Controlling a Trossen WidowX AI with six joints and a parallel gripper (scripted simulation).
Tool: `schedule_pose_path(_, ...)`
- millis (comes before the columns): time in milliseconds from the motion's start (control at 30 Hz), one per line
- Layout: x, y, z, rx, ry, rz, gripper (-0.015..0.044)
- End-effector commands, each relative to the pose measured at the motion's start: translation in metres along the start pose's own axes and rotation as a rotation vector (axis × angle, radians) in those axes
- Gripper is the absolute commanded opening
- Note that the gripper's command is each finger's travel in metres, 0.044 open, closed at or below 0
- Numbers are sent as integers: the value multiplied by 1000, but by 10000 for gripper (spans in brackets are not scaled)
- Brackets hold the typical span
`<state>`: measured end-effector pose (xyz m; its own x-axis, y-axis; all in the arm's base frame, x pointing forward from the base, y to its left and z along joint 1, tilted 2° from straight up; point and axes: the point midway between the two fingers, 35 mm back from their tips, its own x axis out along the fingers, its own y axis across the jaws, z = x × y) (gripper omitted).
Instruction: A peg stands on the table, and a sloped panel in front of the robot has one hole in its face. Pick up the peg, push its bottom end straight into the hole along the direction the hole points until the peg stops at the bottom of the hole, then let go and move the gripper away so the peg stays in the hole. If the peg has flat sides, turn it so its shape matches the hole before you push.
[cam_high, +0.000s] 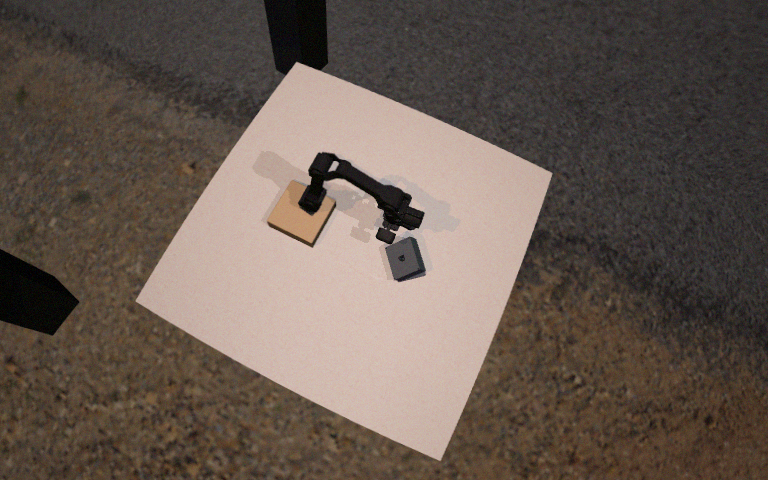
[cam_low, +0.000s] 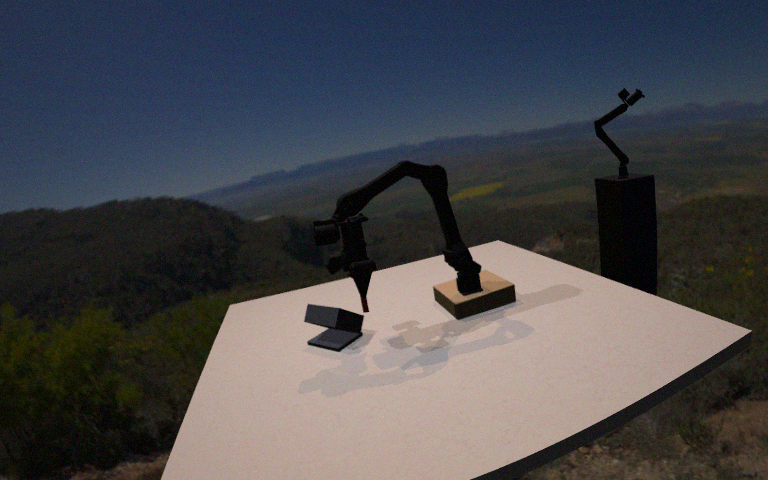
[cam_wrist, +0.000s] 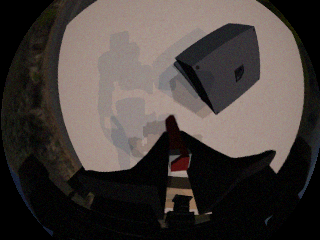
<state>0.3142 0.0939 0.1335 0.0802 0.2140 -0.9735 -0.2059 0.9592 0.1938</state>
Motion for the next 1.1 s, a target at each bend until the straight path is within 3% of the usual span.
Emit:
schedule_pose_path(0,-2,-2,2,52,-10,12,0)
schedule_pose_path(1067,-12,-23,7,460,-42,72,0)
